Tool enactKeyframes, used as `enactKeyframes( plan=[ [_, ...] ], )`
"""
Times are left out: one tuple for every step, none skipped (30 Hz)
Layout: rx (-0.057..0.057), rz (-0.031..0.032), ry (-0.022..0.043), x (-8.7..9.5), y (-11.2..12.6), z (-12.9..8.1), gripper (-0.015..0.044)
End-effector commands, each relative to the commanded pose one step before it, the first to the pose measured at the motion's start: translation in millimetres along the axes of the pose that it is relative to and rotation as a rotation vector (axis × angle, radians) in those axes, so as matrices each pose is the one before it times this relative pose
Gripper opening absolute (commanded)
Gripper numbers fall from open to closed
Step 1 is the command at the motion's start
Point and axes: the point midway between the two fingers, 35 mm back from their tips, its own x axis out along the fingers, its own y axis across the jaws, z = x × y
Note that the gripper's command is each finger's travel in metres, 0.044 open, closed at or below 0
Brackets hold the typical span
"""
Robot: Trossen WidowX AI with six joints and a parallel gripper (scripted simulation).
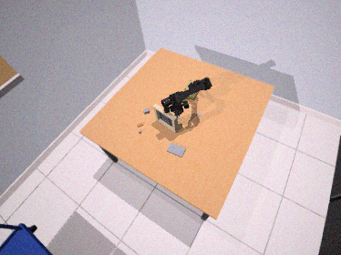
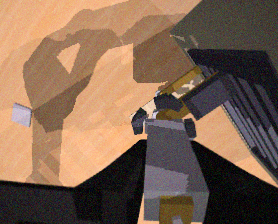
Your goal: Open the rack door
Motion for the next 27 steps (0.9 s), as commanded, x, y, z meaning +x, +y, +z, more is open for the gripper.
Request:
enactKeyframes(
  plan=[
    [-0.1984, 0.00334, 0.00675, 2.23, 0.17, -0.35, 0.0014],
    [-0.0493, 0.00000, 0.00000, 0.00, 0.00, 0.00, 0.0014],
    [-0.0493, 0.00000, 0.00000, 0.00, 0.00, 0.00, 0.0014],
    [-0.0493, 0.00000, 0.00000, 0.00, 0.00, 0.00, 0.0014],
    [-0.0493, 0.00000, 0.00000, 0.00, 0.00, 0.00, 0.0014],
    [-0.0493, 0.00000, 0.00000, 0.00, 0.00, 0.00, 0.0014],
    [-0.0493, 0.00000, 0.00000, 0.00, 0.00, 0.00, 0.0014],
    [-0.0493, 0.00000, 0.00000, 0.00, 0.00, 0.00, 0.0014],
    [-0.0493, 0.00000, 0.00000, 0.00, 0.00, 0.00, 0.0014],
    [-0.0493, 0.00000, 0.00000, 0.00, 0.00, 0.00, 0.0014],
    [-0.0493, 0.00000, 0.00000, 0.00, 0.00, 0.00, 0.0014],
    [-0.0493, 0.00000, 0.00000, 0.00, 0.00, 0.00, 0.0014],
    [-0.0493, 0.00000, 0.00000, 0.00, 0.00, 0.00, 0.0014],
    [-0.0493, 0.00000, 0.00000, 0.00, 0.00, 0.00, 0.0014],
    [-0.0493, 0.00000, 0.00000, 0.00, 0.00, 0.00, 0.0014],
    [-0.0493, 0.00000, 0.00000, 0.00, 0.00, 0.00, 0.0014],
    [-0.0405, 0.00000, 0.00000, 0.00, 0.00, 0.00, 0.0014],
    [-0.0243, 0.00000, 0.00000, 0.00, 0.00, 0.00, 0.0014],
    [-0.0081, 0.00000, 0.00000, 0.00, 0.00, 0.00, 0.0014],
    [0.0000, 0.00000, 0.00000, 0.00, 0.00, 0.00, 0.0014],
    [0.0000, 0.00000, 0.00000, 0.00, 0.00, 0.00, 0.0014],
    [0.0000, 0.00000, 0.00000, 0.00, 0.00, 0.00, 0.0014],
    [0.0000, 0.00000, 0.00000, 0.00, 0.00, 0.00, 0.0014],
    [0.0000, 0.00000, 0.00000, 0.00, 0.00, 0.00, 0.0014],
    [0.0000, 0.00000, 0.00000, 0.00, 0.00, 0.00, 0.0014],
    [0.0000, 0.00000, 0.00000, 0.00, 0.00, 0.00, 0.0014],
    [0.0000, 0.00000, 0.00000, 0.00, 0.00, 0.00, 0.0014]
  ],
)
